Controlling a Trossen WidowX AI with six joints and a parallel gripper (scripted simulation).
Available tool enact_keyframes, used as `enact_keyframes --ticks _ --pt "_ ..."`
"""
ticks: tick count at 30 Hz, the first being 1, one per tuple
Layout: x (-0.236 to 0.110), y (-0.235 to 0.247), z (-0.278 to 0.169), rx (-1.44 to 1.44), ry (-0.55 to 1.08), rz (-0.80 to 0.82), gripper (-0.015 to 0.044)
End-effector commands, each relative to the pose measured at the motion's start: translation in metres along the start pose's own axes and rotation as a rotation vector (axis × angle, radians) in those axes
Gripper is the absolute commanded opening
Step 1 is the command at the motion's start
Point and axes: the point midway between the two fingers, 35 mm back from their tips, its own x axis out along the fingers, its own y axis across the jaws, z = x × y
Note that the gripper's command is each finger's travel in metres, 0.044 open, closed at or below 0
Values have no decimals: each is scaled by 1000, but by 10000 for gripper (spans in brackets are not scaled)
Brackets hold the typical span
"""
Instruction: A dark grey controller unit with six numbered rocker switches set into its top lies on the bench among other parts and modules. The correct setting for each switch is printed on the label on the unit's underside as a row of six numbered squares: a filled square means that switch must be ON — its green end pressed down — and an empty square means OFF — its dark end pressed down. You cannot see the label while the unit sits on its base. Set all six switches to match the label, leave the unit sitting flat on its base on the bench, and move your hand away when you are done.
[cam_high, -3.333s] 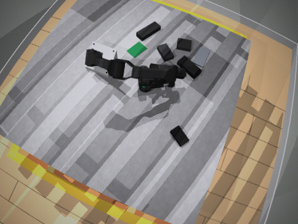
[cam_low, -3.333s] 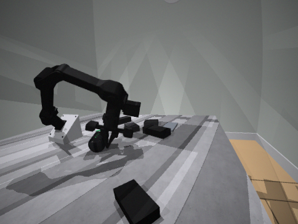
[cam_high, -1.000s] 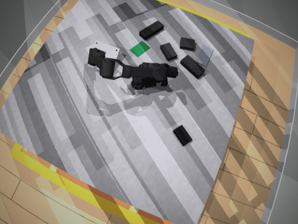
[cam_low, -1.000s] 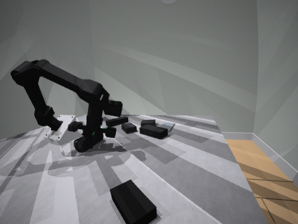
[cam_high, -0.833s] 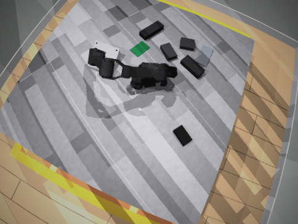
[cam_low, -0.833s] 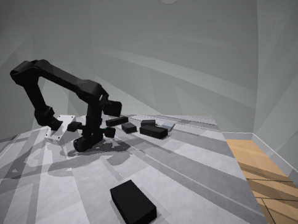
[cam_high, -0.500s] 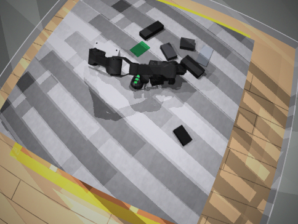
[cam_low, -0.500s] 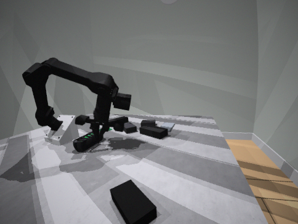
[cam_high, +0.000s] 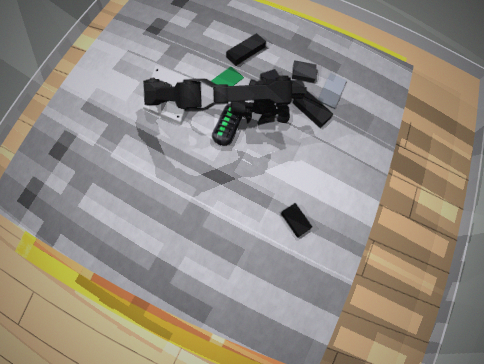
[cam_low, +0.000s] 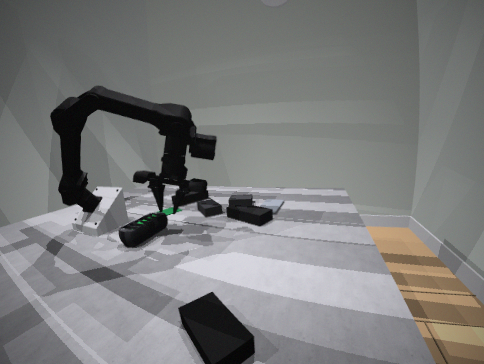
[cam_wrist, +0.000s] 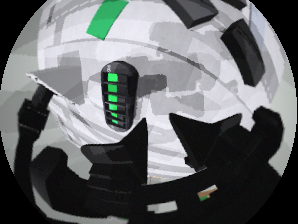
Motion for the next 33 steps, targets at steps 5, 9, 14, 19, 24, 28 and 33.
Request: enact_keyframes --ticks 5,9,14,19,24,28,33 --pt "-11 48 52 246 36 -117 368" --pt "-8 71 70 353 40 -170 440" --pt "-8 72 71 358 40 -173 440" --pt "-6 71 71 358 39 -173 440" --pt "2 69 72 358 39 -173 440" --pt "8 67 73 358 39 -173 440" --pt "16 65 73 358 39 -173 440"
